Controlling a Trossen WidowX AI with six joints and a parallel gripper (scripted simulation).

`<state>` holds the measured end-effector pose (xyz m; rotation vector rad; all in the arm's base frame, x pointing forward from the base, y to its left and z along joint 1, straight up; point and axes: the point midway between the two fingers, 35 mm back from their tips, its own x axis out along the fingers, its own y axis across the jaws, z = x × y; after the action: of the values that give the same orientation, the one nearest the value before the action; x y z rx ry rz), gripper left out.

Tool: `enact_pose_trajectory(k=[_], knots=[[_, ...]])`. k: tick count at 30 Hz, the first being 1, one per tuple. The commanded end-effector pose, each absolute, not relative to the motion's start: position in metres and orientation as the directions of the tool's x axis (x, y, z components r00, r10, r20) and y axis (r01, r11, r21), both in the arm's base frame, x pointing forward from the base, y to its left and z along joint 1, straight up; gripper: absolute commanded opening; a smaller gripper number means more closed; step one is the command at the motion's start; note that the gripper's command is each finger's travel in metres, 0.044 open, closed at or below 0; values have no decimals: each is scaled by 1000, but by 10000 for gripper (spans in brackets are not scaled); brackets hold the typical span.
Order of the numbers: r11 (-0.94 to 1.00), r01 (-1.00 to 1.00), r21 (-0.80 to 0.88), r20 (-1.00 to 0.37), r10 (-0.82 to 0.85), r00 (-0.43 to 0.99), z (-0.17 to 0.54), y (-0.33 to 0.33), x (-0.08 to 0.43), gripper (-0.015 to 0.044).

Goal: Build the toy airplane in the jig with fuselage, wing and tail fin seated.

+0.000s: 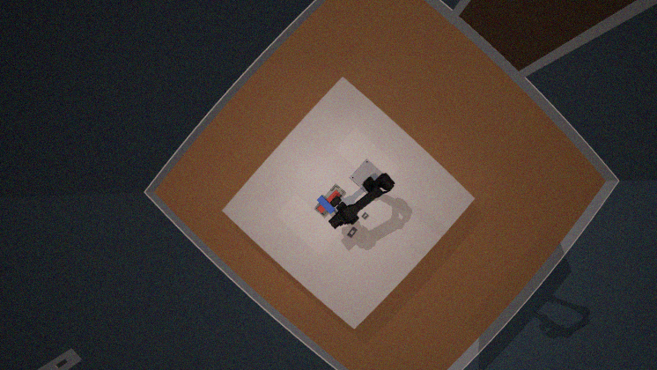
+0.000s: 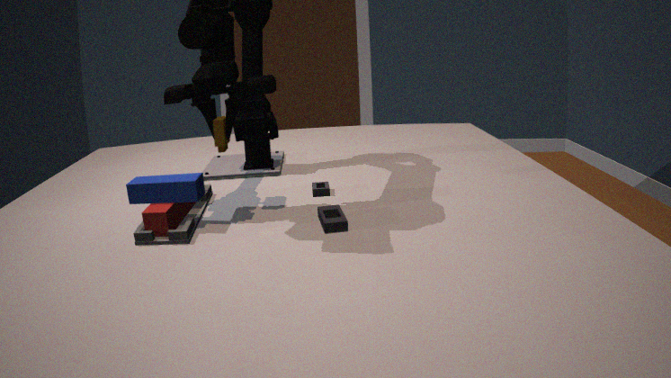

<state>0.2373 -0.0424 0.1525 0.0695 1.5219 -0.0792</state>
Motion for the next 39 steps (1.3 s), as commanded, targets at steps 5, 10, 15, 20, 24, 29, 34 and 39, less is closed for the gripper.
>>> enact_pose_trajectory(k=[5,10,15,20,24,29,34,39], knots=[[995,96,-7,-999,-11,33,145,-65,233,0],[995,99,-9,-999,-12,31,142,-80,229,0],[995,101,-10,-999,-13,29,139,-96,225,0],[994,105,-11,-1000,-14,27,136,-110,219,0],[994,107,-12,-1000,-15,26,133,-121,214,0],[994,108,-13,-1000,-16,24,131,-132,208,0],[994,108,-13,-1000,-16,24,131,-133,208,66],[994,108,-13,-1000,-16,24,131,-133,208,66]])
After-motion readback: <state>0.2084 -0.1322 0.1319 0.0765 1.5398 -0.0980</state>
